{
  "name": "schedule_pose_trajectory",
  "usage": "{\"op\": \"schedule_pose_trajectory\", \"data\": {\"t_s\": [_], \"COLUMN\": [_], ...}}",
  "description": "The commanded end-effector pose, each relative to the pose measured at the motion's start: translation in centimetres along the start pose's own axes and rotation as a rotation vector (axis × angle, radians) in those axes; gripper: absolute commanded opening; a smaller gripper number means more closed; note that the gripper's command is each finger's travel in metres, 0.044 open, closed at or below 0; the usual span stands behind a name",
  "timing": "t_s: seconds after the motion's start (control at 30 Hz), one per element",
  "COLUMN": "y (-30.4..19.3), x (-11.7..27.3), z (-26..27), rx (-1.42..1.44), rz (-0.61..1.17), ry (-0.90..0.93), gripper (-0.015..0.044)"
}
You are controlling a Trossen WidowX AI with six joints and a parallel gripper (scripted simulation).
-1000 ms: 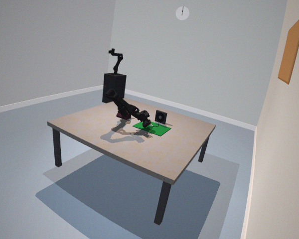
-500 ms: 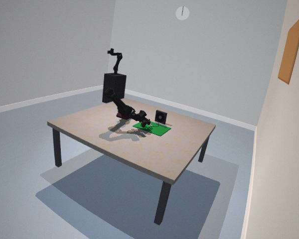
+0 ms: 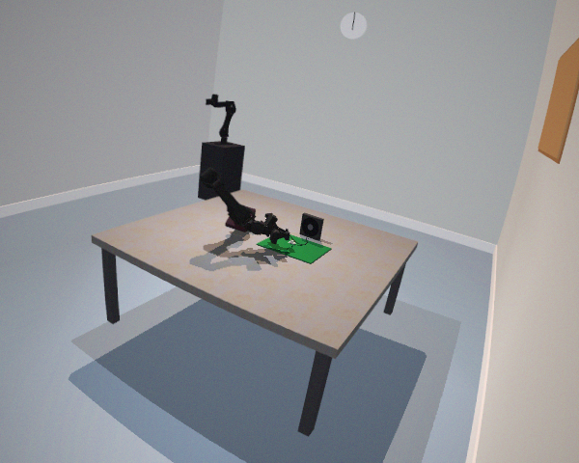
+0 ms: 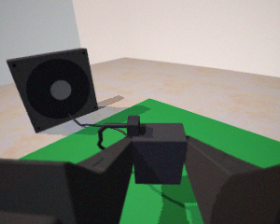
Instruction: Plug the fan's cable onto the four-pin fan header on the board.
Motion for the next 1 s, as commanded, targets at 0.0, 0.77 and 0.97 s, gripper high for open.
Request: {"op": "schedule_pose_trajectory", "data": {"t_s": [0.0,0.77,0.97], "y": [-0.1,0.9,0.6], "x": [0.3,0.3,0.2], "z": [0.2,0.1,0.0], "rx": [0.028,0.012,0.014], "rz": [-0.025,-0.010,-0.012], "ry": [-0.020,-0.007,-0.006], "gripper": [0.0000,0.0000,0.0000]}}
Point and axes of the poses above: the point midway between the two fingers, 35 mm back from their tips, its own x axis back along the fingers, its own z axis across the jaws, y = z × x, the point moved 10 cm from there along x, back along the fingers, and after that the axes turned 1 degree about x, right-handed, at the moved point
